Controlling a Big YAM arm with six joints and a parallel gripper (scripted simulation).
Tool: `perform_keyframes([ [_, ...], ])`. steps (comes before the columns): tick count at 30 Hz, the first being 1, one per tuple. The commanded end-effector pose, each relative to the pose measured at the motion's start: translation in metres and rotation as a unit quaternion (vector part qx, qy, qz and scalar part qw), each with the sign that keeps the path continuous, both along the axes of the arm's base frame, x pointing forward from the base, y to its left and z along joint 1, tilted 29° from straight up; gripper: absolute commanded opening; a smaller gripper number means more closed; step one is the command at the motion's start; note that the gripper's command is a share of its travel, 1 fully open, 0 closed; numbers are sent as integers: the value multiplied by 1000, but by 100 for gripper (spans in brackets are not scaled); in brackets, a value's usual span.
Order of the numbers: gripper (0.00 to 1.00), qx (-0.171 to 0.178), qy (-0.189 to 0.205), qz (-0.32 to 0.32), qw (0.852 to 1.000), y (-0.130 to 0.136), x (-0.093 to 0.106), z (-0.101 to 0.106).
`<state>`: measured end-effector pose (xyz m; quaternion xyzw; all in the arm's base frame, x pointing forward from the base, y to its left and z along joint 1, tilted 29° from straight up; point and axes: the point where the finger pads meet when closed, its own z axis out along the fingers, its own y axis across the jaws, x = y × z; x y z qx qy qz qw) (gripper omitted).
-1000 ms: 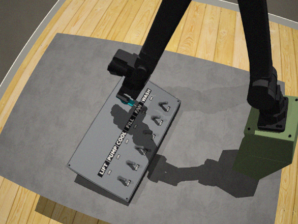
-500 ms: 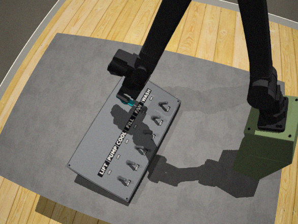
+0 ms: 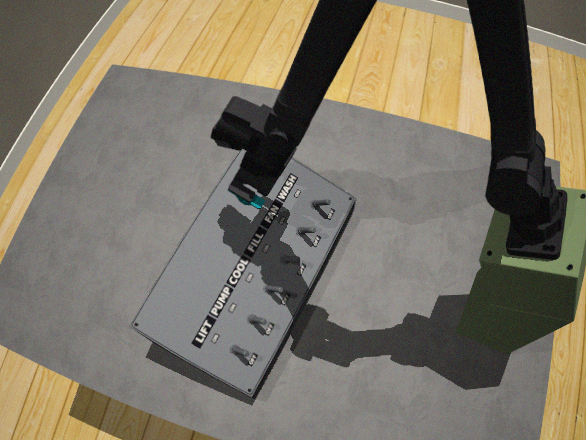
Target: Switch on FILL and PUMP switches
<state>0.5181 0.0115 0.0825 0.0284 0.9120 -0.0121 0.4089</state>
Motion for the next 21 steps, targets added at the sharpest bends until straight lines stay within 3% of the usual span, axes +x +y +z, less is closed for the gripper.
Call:
perform_keyframes([
  [1, 100, -1, -30, 5, 1000, 3, 7, 21],
  [21, 100, -1, -30, 2, 1000, -2, 6, 21],
])
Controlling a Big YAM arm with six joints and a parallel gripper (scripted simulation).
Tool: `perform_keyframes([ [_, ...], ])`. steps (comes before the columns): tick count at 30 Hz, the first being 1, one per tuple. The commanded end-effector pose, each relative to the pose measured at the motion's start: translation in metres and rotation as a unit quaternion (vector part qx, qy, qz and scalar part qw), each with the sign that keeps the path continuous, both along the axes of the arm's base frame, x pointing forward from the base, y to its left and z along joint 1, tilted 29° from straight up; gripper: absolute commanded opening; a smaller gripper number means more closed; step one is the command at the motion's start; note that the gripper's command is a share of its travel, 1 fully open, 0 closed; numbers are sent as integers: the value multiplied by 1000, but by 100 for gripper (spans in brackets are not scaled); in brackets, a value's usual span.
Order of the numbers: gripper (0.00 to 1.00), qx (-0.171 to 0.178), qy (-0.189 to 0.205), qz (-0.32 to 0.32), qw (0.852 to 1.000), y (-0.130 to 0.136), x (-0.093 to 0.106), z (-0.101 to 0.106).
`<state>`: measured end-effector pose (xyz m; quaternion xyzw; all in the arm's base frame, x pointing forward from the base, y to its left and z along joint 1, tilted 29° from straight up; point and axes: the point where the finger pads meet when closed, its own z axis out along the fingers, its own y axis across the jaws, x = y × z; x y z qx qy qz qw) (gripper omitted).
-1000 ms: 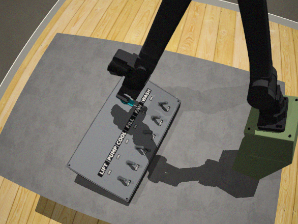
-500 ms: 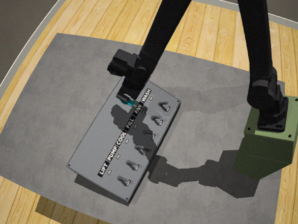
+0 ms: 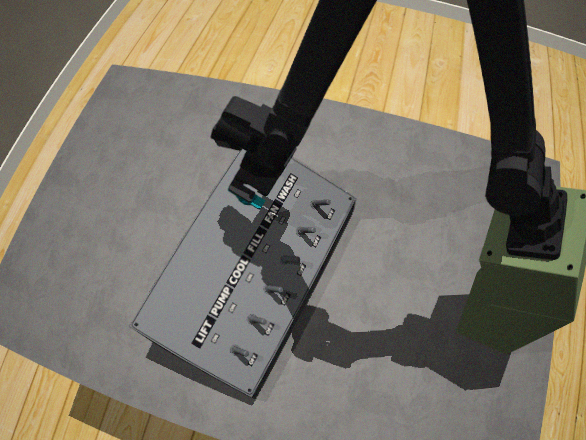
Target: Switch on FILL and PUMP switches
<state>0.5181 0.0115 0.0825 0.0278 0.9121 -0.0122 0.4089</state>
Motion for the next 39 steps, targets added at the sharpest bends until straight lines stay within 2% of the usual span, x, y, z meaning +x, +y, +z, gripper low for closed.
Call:
perform_keyframes([
  [1, 100, -2, -30, 0, 1000, -6, 6, 21],
  [27, 100, -6, -29, 0, 1000, -74, 6, 20],
  [39, 100, -5, -29, 5, 1000, -71, 9, 20],
])
